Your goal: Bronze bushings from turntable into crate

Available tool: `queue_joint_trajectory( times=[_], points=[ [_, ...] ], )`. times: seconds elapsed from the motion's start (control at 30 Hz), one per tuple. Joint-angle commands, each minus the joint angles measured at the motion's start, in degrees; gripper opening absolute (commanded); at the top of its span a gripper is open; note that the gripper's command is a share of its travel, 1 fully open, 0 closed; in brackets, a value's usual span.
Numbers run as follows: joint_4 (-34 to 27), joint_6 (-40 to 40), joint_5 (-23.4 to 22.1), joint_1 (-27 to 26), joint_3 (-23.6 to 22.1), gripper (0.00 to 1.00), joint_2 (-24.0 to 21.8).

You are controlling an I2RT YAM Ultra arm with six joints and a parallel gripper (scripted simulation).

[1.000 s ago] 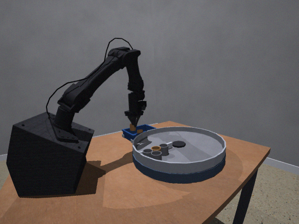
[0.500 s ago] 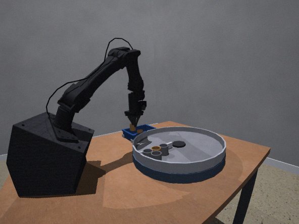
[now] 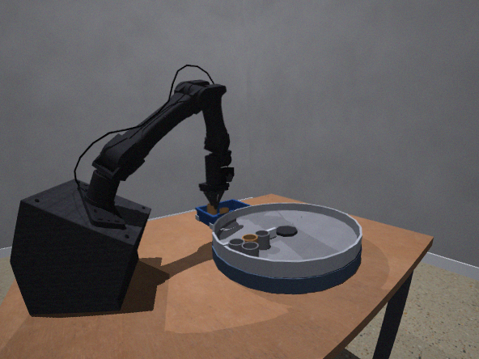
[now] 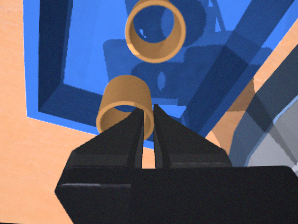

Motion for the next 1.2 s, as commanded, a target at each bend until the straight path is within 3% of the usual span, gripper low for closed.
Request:
queue_joint_trajectory(
  times=[0.0, 0.1, 0.3, 0.43, 0.53, 1.17],
  points=[
    [1.9, -0.8, -0.1, 1.0, -0.3, 0.0, -1.8],
    [2.8, -1.1, -0.3, 0.3, -0.2, 0.0, 0.9],
    [4.2, -1.5, -0.4, 0.0, 0.3, 0.0, -0.1],
    [4.9, -1.8, -0.6, -0.3, 0.7, 0.0, 2.6],
    [5.0, -1.8, -0.6, -0.4, 0.7, 0.0, 0.5],
    [5.3, -1.9, -0.4, -0.3, 0.7, 0.0, 0.8]
  ],
)
